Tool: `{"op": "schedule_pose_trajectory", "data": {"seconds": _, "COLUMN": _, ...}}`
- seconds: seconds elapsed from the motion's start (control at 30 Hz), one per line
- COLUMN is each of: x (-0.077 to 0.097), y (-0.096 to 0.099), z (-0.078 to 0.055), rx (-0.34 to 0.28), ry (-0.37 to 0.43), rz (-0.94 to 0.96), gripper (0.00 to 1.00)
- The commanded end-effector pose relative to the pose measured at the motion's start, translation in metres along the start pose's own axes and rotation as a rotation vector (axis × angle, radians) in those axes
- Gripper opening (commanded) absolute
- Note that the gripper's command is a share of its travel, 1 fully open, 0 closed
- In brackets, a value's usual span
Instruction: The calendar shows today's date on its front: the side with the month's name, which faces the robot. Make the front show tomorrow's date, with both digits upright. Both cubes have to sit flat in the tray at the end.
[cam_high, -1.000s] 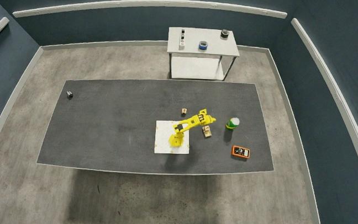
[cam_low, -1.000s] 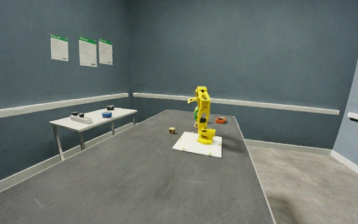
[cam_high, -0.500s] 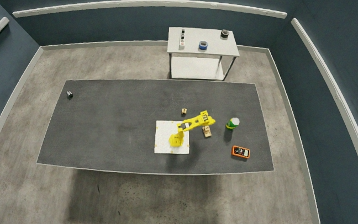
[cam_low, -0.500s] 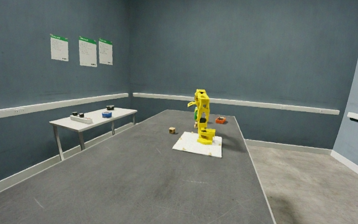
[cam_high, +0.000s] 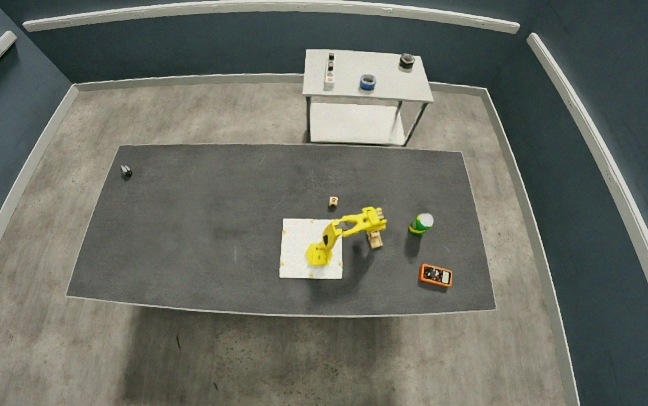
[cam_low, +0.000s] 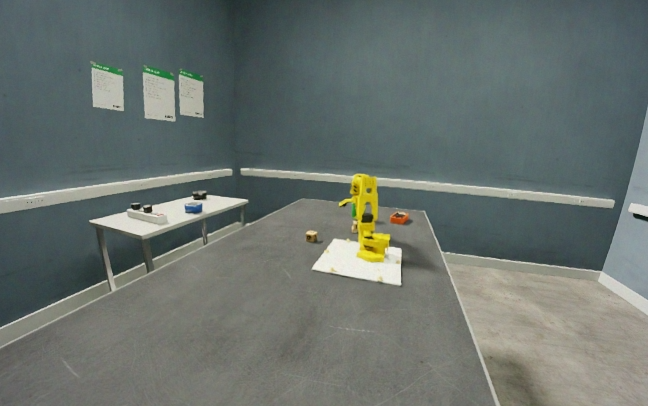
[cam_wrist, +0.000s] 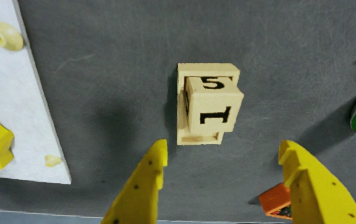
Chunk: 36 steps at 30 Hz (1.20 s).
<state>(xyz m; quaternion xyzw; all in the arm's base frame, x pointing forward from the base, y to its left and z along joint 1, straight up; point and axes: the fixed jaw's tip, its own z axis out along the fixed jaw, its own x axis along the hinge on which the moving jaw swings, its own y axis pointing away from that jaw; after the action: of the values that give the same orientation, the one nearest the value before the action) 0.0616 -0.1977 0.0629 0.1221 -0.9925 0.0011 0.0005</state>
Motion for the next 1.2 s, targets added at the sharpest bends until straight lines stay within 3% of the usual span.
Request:
{"op": "schedule_pose_trajectory", "data": {"seconds": 0.0, "x": 0.001, "y": -0.0011, "z": 0.0032, "rx": -0.01, "ry": -0.001, "rz": 0.016, "gripper": 0.35}}
{"op": "schedule_pose_trajectory", "data": {"seconds": 0.83, "x": 0.0034, "y": -0.0047, "z": 0.0035, "rx": -0.003, "ry": -0.001, "rz": 0.028, "gripper": 0.35}}
{"op": "schedule_pose_trajectory", "data": {"seconds": 1.17, "x": 0.0033, "y": -0.0054, "z": 0.0115, "rx": -0.003, "ry": -0.001, "rz": 0.028, "gripper": 0.35}}
